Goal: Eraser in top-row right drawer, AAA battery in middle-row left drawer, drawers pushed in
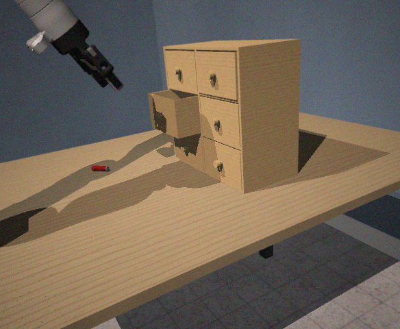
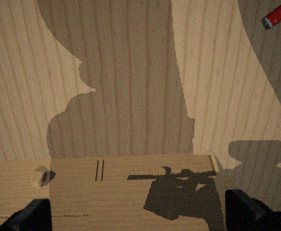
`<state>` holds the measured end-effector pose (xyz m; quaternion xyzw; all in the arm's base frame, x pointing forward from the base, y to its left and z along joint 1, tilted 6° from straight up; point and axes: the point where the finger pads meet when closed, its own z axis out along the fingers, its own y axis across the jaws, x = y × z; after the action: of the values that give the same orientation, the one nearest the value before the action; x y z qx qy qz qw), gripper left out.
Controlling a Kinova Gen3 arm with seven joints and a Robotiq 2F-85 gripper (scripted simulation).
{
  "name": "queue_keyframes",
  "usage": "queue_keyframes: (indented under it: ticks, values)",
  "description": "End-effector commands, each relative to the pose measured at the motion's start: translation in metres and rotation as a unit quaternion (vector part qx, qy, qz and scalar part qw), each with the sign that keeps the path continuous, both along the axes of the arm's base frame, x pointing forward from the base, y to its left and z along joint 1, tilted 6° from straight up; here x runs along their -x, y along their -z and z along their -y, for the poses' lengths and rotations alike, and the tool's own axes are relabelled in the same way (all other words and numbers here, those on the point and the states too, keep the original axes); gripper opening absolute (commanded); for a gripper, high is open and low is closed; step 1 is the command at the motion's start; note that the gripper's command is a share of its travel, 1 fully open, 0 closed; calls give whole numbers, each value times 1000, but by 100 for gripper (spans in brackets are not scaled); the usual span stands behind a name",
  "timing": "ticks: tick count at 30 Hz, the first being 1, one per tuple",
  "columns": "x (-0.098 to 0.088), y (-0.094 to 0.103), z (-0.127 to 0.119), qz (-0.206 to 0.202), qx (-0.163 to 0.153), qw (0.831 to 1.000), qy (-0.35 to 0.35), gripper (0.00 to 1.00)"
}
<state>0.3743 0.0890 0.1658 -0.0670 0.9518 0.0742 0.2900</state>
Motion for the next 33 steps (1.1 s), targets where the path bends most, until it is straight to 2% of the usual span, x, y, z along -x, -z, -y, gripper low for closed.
queue_keyframes:
  ticks: [1, 33]
  values:
    - [-2, -2, 1, 0, -1, 1000, 1, 100]
    - [-2, -7, 0, -27, 3, 1000, -2, 100]
